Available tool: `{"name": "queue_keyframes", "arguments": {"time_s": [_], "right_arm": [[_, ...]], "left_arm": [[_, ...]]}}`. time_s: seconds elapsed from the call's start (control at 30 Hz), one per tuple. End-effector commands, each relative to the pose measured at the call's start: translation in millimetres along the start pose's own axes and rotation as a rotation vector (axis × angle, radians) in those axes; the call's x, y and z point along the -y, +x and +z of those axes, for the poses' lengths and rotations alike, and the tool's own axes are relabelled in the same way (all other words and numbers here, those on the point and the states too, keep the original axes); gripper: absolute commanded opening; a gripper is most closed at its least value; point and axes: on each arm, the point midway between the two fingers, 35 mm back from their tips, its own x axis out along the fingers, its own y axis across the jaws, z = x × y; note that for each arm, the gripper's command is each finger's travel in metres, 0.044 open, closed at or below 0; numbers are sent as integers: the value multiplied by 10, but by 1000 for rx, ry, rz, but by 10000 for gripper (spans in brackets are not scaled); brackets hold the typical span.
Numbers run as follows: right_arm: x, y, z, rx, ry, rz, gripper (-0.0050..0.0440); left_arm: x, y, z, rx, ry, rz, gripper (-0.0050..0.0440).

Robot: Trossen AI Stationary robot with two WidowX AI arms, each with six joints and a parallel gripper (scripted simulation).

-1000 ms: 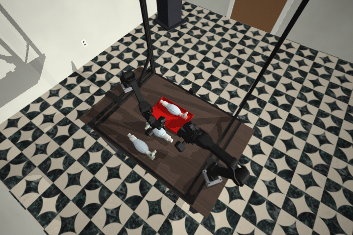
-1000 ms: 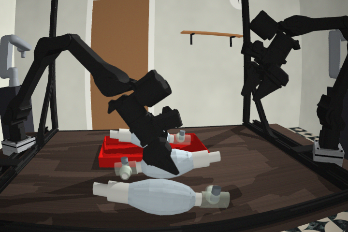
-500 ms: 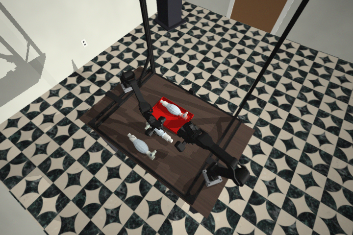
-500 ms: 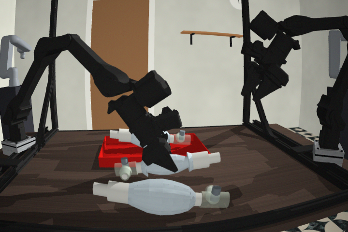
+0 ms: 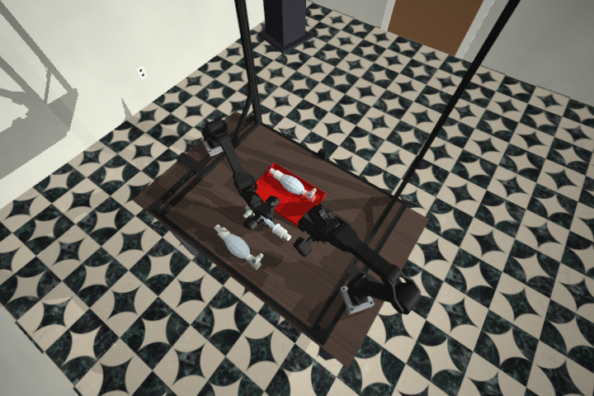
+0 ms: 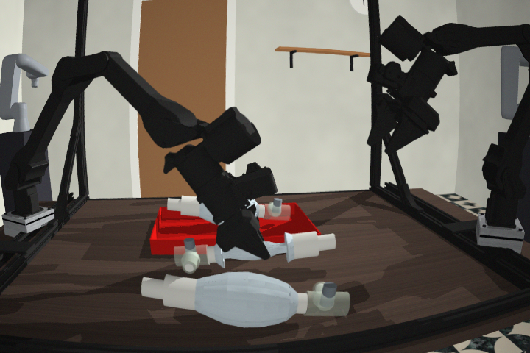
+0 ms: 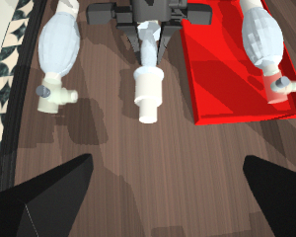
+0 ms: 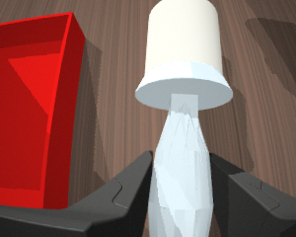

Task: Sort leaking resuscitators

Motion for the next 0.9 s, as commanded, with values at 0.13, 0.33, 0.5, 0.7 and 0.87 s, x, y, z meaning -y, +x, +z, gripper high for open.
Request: {"name": "queue_keyframes", "arguments": {"time_s": [0.13,0.33,0.5,0.7,0.87], "right_arm": [[0,0,1,0,0,0,0],[0,0,1,0,0,0,0],[-3,-691,475,0,0,0,0],[3,-853,613,0,0,0,0],[3,-853,613,0,0,0,0]], "left_arm": [[0,0,0,0,0,0,440],[0,0,0,0,0,0,440],[0,0,0,0,0,0,440],[0,0,0,0,0,0,440],[0,0,0,0,0,0,440]]}}
